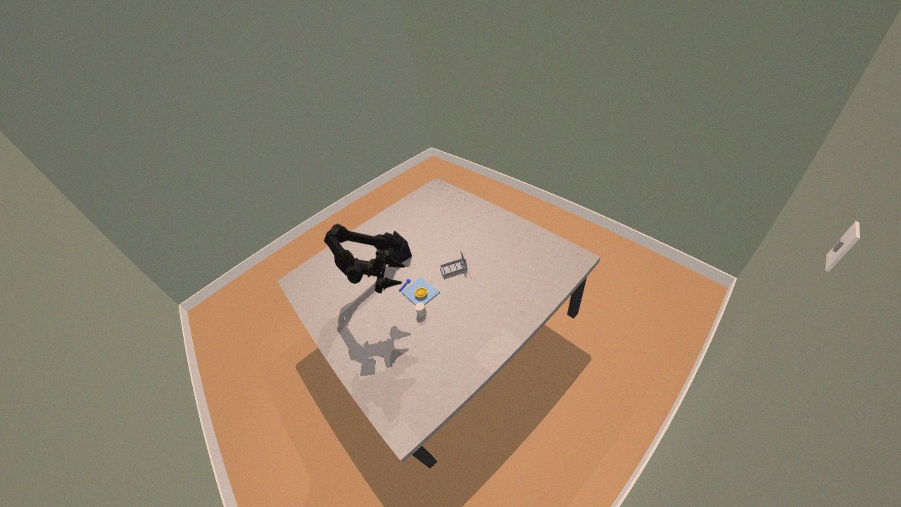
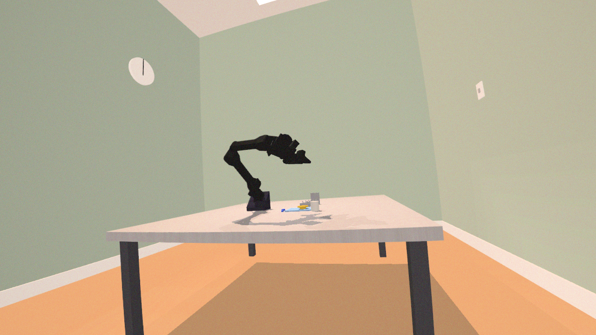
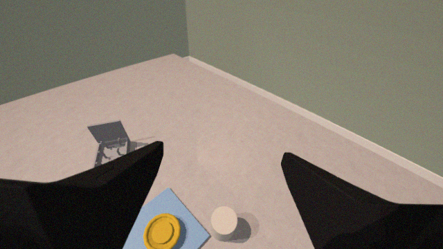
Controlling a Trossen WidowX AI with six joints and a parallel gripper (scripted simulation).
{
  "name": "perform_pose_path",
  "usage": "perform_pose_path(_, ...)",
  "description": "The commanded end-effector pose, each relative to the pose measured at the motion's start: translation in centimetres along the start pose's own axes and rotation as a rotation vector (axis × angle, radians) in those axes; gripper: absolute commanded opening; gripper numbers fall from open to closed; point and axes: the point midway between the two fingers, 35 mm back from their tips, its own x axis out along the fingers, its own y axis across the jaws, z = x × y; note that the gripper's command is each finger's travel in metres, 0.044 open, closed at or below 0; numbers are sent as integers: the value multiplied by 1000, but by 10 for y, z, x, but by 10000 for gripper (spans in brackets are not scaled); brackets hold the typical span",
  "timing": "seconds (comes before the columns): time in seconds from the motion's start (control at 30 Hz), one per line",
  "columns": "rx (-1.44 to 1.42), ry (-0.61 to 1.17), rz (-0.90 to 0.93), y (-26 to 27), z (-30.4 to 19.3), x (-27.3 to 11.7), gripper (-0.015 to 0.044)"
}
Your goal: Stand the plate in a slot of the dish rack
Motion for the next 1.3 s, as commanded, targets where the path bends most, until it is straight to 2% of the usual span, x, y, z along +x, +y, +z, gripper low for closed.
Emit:
perform_pose_path(0.0,84,82,22,6,-11,15,400)
perform_pose_path(0.37,321,360,33,26,-50,56,400)
perform_pose_path(0.67,480,609,-29,45,-84,81,400)
perform_pose_path(1.0,593,869,-187,65,-118,98,400)
perform_pose_path(1.27,626,1041,-387,77,-141,103,400)
